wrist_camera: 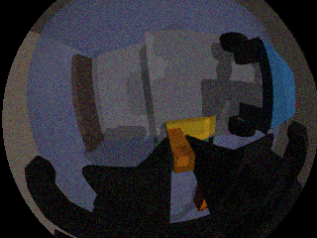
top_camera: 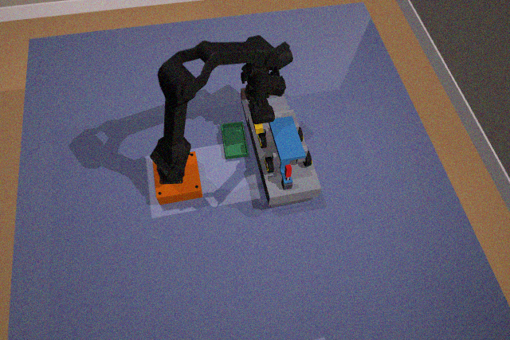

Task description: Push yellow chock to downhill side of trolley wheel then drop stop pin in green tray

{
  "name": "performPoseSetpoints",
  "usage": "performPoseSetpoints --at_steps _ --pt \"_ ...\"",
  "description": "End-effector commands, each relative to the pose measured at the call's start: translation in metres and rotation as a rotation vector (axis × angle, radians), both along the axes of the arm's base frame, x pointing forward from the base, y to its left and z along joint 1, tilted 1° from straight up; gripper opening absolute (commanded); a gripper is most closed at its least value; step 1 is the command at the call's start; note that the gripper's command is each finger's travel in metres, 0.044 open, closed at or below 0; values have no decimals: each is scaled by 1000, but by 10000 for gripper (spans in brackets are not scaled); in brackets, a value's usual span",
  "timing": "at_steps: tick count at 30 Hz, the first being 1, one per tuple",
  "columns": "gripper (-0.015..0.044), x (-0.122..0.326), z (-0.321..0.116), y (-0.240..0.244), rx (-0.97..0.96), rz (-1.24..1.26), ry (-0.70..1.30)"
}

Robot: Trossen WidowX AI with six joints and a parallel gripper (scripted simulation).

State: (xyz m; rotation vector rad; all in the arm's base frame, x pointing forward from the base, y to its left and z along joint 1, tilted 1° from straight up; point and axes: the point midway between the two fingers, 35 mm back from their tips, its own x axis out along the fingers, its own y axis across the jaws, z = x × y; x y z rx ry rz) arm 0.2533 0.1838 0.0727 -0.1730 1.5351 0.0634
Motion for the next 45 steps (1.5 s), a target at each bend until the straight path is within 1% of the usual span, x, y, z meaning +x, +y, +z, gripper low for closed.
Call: performPoseSetpoints --at_steps 1,23,32,39,45 --pt "0 0 0 -5 -8 3 1" --pt "0 6 5 -25 -10 3 0" --pt "0 6 5 -21 -1 1 -1" --pt "184 6 5 -21 -1 1 -1" --pt "190 5 20 -19 -7 3 0"
